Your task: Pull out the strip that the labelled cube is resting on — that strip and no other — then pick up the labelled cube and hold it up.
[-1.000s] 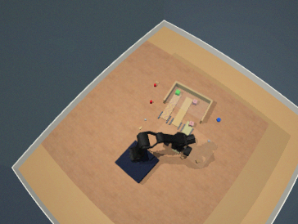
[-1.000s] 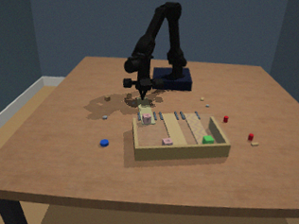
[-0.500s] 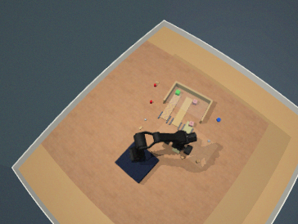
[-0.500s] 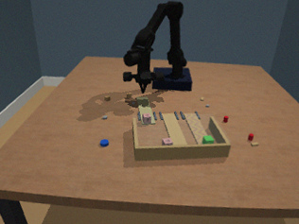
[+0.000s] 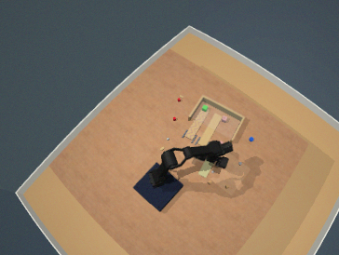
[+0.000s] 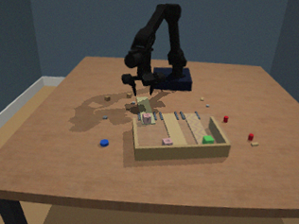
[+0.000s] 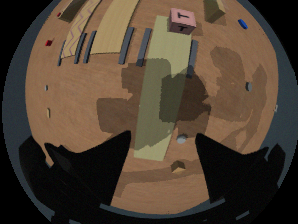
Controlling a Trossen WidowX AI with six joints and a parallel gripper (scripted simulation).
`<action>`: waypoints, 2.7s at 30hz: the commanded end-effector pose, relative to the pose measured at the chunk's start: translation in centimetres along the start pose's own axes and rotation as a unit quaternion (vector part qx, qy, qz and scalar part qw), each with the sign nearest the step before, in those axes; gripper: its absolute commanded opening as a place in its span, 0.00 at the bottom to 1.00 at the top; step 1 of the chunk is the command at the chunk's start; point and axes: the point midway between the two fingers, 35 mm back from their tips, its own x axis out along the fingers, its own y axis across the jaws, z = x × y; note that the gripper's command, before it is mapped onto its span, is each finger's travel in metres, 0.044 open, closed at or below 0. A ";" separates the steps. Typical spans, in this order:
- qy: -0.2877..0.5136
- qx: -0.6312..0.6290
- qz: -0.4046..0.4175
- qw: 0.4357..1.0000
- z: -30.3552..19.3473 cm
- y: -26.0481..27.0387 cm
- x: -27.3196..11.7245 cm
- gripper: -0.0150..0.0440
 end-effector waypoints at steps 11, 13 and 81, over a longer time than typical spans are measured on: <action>0.002 0.001 0.002 1.000 6.0 -0.9 -0.9 1.00; 0.002 0.001 0.002 1.000 6.9 -1.1 -1.0 1.00; -0.005 0.000 0.002 1.000 14.5 -1.9 4.0 0.44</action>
